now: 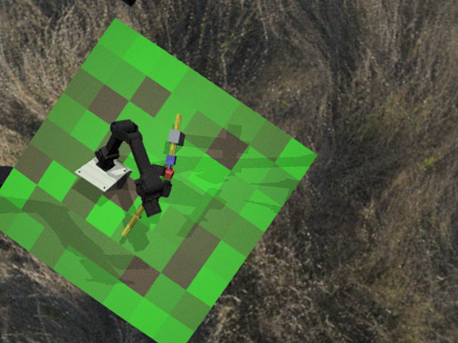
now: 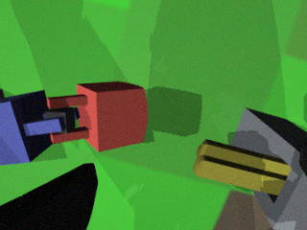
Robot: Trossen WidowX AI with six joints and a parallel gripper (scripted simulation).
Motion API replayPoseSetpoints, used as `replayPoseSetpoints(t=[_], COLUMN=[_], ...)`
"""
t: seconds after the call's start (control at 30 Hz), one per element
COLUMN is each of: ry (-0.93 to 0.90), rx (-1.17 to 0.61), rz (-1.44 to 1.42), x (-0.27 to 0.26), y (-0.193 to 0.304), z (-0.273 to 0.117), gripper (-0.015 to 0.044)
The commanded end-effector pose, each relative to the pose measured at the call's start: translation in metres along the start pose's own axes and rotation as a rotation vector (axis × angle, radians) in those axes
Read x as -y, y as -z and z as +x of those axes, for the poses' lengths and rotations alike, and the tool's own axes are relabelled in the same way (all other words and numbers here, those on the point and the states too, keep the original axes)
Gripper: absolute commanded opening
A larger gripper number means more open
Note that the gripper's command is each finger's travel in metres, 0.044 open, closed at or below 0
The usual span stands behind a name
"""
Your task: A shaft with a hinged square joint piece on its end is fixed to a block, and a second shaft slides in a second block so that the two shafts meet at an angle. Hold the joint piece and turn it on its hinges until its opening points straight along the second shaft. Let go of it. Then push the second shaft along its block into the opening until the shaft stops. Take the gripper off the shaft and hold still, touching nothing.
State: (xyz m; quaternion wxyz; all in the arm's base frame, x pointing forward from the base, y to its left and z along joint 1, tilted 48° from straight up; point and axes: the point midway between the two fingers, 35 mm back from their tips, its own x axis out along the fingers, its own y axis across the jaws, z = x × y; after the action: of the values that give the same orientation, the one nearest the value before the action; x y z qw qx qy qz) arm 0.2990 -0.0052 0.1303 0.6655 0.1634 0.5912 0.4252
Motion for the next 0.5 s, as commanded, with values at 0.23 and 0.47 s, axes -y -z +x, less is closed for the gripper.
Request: replayPoseSetpoints(t=[0.23,0.47], ry=[-0.050,-0.073], rx=[0.011,0.026], rz=[-0.309,-0.499], x=[0.0014,0.0025], y=[0.0009,0.0010], z=[0.0092,0.0136], gripper=[0.0440,0.0440])
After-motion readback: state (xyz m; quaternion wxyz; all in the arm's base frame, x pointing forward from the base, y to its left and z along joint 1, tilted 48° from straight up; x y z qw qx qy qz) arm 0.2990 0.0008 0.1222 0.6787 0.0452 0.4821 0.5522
